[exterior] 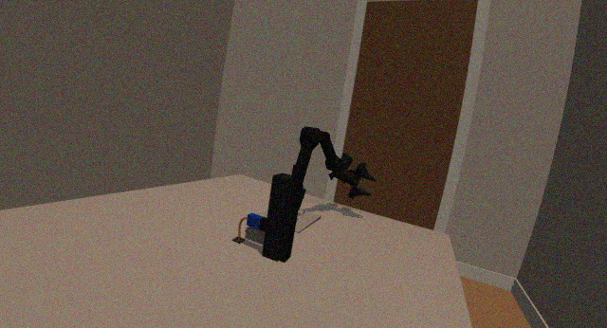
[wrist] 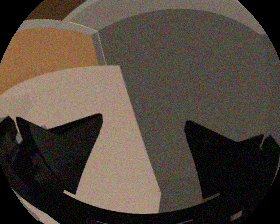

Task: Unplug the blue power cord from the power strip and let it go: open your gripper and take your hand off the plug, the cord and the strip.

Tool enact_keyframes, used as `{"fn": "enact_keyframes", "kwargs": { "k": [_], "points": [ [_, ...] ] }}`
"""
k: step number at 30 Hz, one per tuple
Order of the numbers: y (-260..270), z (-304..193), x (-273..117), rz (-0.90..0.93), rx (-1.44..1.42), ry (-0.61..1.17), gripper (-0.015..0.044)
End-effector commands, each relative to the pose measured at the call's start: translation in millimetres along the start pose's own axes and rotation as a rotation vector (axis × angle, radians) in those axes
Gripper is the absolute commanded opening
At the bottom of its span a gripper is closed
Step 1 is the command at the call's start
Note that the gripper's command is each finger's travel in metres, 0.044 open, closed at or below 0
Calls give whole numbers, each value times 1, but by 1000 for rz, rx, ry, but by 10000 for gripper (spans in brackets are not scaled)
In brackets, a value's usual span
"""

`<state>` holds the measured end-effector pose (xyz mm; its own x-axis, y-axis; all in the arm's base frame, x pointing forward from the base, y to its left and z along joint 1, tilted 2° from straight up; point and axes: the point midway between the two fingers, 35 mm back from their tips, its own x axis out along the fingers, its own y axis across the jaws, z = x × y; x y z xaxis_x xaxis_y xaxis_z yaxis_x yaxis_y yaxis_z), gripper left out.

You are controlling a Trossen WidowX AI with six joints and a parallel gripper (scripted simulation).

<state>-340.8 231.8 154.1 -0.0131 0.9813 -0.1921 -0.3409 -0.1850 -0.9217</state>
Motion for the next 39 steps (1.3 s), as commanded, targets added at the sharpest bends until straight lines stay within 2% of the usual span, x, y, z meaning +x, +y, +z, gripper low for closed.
{"fn": "enact_keyframes", "kwargs": {
  "k": [1, 9, 26, 39],
  "points": [
    [0, 0, 1, 0, 1, 1, 374],
    [-13, -23, 42, 20, 83, 79, 164],
    [-74, -121, 138, -5, 435, 357, 160],
    [-131, -215, 184, -98, 808, 533, 160]
  ]
}}
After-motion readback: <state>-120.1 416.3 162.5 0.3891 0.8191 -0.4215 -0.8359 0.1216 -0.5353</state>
